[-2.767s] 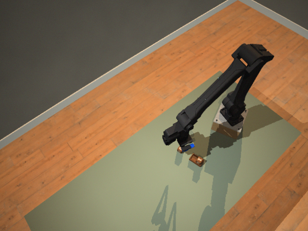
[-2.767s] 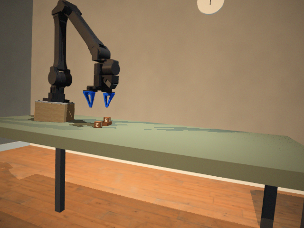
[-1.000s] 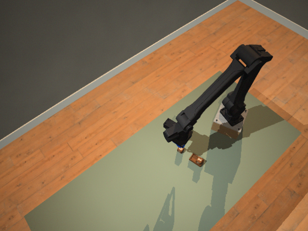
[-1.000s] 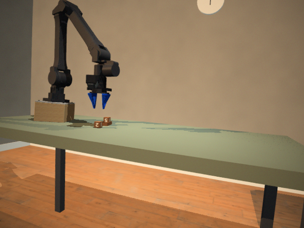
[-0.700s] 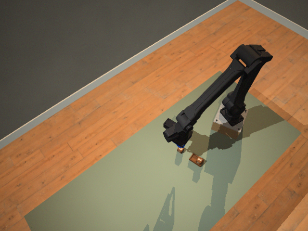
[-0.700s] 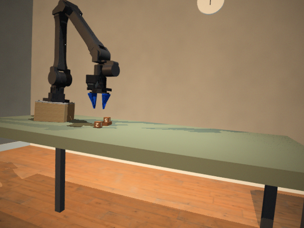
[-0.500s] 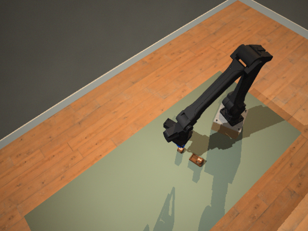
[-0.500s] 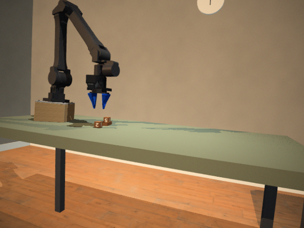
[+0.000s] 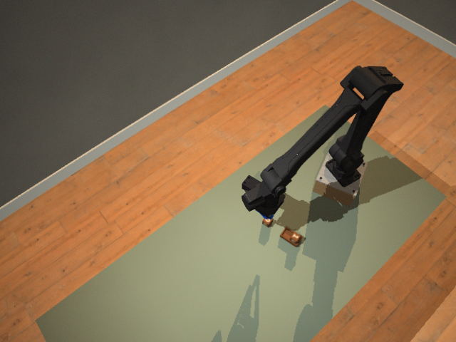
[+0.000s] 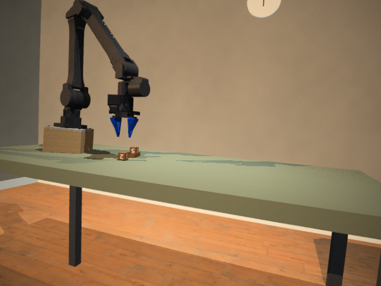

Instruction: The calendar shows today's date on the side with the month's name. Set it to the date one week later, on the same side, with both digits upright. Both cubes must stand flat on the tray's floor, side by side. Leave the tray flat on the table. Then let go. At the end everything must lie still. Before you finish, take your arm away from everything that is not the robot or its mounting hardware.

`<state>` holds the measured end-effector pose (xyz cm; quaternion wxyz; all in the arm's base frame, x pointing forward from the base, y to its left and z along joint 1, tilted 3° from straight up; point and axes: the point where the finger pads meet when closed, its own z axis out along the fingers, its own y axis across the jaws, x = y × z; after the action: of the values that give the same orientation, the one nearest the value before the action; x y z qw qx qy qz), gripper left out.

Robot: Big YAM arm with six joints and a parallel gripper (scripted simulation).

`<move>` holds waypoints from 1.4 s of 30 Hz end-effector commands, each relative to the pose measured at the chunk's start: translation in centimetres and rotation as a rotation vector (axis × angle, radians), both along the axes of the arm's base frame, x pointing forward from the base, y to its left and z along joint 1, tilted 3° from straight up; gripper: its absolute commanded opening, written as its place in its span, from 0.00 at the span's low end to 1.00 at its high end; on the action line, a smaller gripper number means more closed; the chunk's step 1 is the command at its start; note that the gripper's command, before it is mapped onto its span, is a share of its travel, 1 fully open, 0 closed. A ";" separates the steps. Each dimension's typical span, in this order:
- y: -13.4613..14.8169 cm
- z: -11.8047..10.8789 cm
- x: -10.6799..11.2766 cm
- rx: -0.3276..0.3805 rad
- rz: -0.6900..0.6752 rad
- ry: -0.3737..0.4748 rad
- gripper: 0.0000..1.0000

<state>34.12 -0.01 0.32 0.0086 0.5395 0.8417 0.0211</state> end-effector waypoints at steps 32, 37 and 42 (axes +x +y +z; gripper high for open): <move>0.4 -3.8 1.0 -0.005 0.000 -0.018 0.46; 0.4 -4.3 1.2 -0.005 0.000 -0.021 0.46; 0.4 -4.6 1.1 -0.005 -0.001 -0.022 0.46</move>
<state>34.23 0.07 -4.44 0.0076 0.5415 0.8404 0.0205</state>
